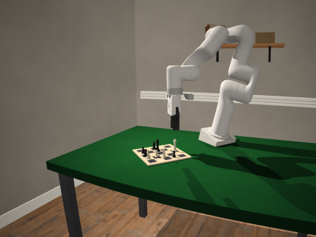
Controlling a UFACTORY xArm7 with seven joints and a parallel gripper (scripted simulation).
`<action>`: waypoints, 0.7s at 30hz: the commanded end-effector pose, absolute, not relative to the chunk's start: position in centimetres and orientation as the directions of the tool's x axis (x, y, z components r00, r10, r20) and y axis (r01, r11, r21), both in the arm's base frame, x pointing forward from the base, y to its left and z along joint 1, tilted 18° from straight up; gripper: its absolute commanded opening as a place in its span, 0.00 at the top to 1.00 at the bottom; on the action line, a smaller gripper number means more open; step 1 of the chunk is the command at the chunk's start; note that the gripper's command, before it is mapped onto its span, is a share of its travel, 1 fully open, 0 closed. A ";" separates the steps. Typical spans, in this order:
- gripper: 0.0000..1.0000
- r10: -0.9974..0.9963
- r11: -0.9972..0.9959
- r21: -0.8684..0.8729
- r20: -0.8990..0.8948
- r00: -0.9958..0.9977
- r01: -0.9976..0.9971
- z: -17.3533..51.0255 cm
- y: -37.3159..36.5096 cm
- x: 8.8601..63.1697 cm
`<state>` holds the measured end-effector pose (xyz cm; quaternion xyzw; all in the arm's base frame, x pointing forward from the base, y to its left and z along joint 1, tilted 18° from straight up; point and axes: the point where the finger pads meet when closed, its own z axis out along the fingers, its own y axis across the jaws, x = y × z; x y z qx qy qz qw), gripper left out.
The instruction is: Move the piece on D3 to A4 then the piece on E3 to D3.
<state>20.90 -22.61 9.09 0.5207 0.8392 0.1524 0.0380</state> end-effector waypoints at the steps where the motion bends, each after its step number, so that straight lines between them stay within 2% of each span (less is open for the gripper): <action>1: 0.57 0.886 0.411 0.296 0.092 -0.454 0.862 8.7 -22.6 21.1; 21: 0.57 0.886 0.411 0.296 0.092 -0.454 0.862 6.1 -22.0 21.6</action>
